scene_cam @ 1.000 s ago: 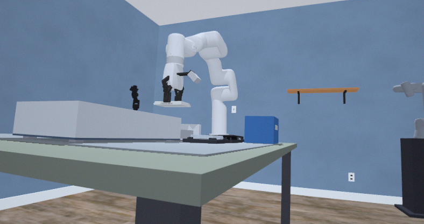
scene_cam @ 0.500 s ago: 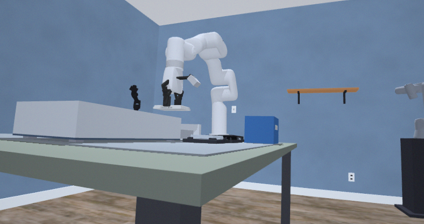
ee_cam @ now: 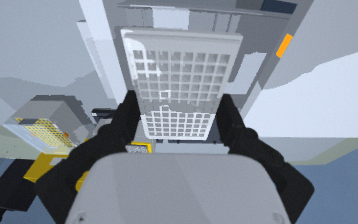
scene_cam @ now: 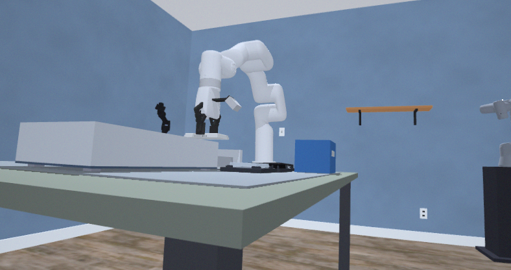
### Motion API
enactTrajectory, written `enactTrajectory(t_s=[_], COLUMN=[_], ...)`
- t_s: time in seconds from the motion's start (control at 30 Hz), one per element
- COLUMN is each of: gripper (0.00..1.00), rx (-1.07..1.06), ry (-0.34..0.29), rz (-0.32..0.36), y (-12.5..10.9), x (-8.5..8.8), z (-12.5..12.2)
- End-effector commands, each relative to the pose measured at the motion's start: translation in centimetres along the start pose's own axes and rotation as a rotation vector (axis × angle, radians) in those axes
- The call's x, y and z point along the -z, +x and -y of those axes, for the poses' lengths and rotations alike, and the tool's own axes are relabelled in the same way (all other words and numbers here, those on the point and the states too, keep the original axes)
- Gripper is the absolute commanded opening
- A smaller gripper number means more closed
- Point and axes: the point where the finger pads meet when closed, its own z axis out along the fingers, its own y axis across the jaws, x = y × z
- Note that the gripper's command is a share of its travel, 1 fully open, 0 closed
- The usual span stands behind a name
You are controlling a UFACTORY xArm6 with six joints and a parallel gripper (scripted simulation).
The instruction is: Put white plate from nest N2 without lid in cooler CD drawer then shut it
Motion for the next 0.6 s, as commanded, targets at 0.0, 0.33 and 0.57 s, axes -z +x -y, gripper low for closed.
enactTrajectory(t_s=[0.0, 0.33, 0.57], gripper=[0.0, 0.0, 0.0], rx=[0.0, 0.0, 0.0], ry=[-0.005, -0.005, -0.005], rz=[0.0, 0.0, 0.0], y=[0.0, 0.0, 0.0], x=[-0.4, -1.7, -2.9], z=[-0.1, -0.1, -0.1])
